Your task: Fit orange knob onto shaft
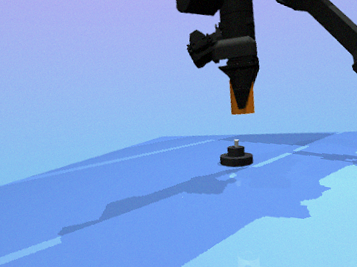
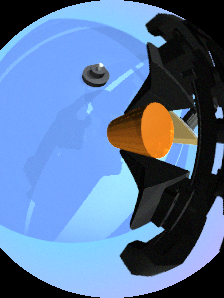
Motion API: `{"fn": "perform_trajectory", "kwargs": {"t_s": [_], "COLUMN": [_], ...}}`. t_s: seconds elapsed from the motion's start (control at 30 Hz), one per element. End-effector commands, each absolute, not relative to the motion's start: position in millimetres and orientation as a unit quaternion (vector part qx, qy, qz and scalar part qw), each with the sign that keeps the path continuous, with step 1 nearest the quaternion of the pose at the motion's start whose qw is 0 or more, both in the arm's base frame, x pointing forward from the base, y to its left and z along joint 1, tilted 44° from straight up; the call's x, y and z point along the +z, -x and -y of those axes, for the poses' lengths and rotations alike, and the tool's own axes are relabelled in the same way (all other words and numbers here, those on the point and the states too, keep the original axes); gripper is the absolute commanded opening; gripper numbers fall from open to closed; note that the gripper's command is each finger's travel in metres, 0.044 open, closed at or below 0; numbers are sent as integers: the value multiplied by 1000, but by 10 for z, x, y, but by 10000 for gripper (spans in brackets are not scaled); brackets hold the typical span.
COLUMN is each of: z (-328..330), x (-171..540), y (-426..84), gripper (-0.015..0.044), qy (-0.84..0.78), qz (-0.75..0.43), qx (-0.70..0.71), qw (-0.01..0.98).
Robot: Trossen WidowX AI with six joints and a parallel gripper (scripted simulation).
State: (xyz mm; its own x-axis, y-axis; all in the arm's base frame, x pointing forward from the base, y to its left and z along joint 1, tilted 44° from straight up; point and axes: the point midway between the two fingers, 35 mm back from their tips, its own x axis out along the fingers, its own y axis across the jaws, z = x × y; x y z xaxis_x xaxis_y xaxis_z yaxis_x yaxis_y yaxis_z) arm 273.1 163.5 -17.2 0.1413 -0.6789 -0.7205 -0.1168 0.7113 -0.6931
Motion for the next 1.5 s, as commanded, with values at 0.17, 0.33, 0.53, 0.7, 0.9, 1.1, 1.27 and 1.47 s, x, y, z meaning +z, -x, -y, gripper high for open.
{"fn": "perform_trajectory", "kwargs": {"t_s": [0.17, 0.33, 0.53, 0.7, 0.9, 1.1, 1.27, 1.47], "z": [-1503, -1391, -1251, -1128, -976, -818, -682, -516], "x": [-32, 39, 124, 196, 283, 371, 445, 534], "y": [-2880, -2961, -3051, -3119, -3192, -3254, -3299, -3342], "gripper": [0, 0, 0, 0, 0, 0, 0, 0], "qy": [312, 311, 311, 310, 310, 311, 311, 313], "qz": [-623, -623, -624, -624, -623, -623, -622, -621], "qx": [-199, -197, -195, -194, -194, -194, -195, -197], "qw": [689, 690, 690, 691, 691, 691, 691, 691]}}
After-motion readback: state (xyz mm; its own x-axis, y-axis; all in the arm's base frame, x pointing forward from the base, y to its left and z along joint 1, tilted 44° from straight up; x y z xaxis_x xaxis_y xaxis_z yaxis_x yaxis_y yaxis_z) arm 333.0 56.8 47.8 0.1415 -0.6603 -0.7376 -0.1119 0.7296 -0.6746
